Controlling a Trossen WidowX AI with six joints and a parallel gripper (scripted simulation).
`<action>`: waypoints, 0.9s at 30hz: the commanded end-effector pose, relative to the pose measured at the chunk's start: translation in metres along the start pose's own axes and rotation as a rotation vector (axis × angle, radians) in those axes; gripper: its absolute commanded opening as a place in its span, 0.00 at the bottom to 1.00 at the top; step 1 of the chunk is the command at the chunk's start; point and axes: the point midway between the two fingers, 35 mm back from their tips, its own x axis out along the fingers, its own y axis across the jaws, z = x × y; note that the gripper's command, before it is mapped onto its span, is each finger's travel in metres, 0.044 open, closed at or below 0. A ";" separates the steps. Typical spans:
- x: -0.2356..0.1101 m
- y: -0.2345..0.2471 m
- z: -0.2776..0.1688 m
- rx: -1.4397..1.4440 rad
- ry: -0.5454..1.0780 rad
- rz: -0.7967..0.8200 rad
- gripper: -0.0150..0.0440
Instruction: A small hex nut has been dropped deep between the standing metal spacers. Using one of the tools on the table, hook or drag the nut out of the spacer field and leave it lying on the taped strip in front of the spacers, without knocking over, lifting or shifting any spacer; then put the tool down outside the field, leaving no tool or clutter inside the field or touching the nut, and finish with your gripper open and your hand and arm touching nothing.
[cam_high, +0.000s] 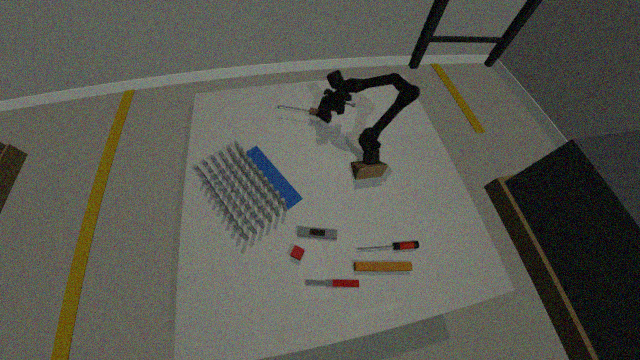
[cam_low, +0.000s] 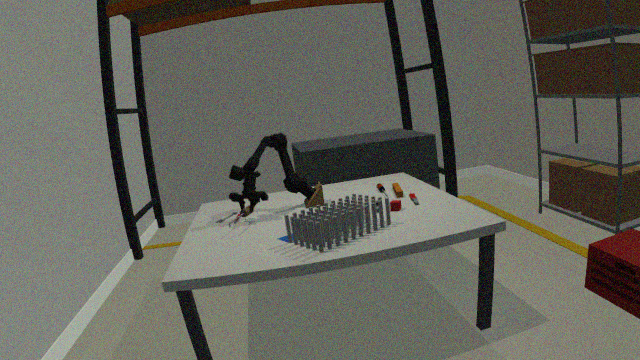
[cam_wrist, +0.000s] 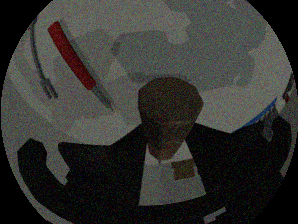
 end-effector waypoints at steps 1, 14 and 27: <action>-0.008 -0.001 -0.011 0.015 -0.002 -0.009 0.25; -0.039 -0.009 -0.033 0.046 -0.034 -0.036 0.25; -0.075 -0.008 -0.048 0.058 -0.049 -0.035 0.25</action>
